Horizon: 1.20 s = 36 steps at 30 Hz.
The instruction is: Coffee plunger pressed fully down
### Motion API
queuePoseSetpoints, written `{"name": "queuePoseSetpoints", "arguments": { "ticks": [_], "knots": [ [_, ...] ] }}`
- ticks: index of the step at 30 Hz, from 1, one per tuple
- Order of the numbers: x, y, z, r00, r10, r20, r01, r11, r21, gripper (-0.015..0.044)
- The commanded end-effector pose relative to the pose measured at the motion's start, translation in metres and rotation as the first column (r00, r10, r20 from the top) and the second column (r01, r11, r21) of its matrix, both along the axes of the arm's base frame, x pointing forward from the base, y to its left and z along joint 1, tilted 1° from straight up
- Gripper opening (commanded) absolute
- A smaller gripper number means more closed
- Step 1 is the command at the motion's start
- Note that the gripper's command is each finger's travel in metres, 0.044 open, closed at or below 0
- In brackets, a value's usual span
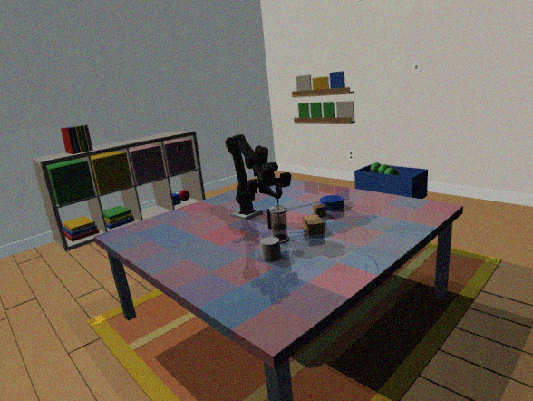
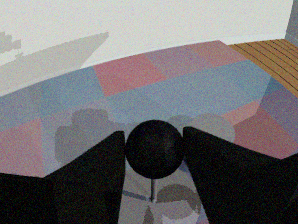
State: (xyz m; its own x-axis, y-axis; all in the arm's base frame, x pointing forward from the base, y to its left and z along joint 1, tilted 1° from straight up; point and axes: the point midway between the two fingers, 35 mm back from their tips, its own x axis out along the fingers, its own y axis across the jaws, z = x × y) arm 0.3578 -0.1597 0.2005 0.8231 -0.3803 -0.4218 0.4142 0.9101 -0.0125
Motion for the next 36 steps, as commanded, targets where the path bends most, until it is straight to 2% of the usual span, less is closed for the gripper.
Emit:
{"name": "queuePoseSetpoints", "arguments": {
  "ticks": [1, 36],
  "knots": [
    [-0.0021, 0.0007, -0.0333, 0.997, 0.004, -0.077, -0.001, 0.999, 0.034, 0.012],
    [0.0047, -0.003, -0.029, 0.997, 0.003, -0.077, -0.001, 0.999, 0.034, 0.012]
  ]
}}
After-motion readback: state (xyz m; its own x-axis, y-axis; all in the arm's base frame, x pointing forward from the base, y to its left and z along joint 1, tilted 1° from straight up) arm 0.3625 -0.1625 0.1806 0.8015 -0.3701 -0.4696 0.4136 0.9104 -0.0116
